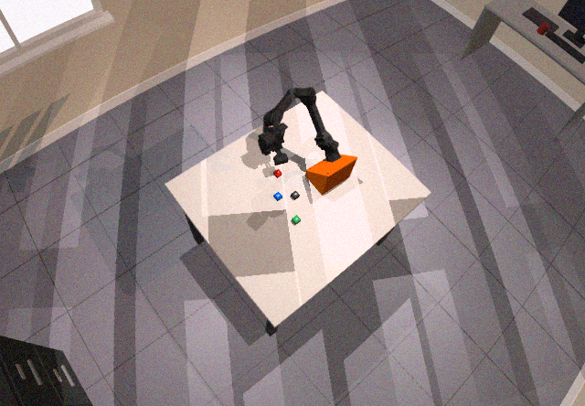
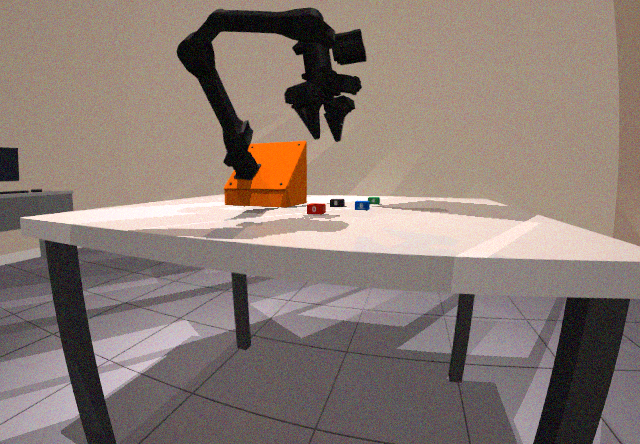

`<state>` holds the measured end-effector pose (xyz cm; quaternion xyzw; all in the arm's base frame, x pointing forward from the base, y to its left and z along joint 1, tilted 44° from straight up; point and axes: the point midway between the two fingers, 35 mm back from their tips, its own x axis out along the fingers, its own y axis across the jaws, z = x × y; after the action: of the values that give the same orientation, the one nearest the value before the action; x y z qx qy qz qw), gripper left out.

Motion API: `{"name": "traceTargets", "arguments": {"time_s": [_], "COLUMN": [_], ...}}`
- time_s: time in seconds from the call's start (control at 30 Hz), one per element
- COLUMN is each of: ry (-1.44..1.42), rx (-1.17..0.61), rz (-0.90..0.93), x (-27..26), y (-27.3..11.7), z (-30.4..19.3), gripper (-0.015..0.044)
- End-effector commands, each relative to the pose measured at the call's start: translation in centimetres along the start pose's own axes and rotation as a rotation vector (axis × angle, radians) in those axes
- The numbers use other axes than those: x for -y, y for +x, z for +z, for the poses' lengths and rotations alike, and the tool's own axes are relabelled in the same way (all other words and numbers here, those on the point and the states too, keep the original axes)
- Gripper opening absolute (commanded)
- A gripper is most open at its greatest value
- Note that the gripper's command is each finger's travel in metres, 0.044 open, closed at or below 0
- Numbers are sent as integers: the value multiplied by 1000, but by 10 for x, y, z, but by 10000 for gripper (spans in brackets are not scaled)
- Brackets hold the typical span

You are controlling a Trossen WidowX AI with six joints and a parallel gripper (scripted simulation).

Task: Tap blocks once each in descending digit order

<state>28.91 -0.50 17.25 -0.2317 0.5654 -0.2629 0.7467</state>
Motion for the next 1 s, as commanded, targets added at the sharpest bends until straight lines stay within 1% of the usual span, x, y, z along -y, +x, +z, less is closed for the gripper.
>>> {"name": "traceTargets", "arguments": {"time_s": [0.0, 0.83, 0.9, 0.97], "ry": [-268, -268, -268, -268], "rx": [-132, -132, -131, -131], "rz": [-30, -30, -29, -26], "x": [-12, -12, -19, -40], "y": [25, 25, 26, 27], "z": [-25, -25, -21, -11], "gripper": [400, 400, 400, 400]}}
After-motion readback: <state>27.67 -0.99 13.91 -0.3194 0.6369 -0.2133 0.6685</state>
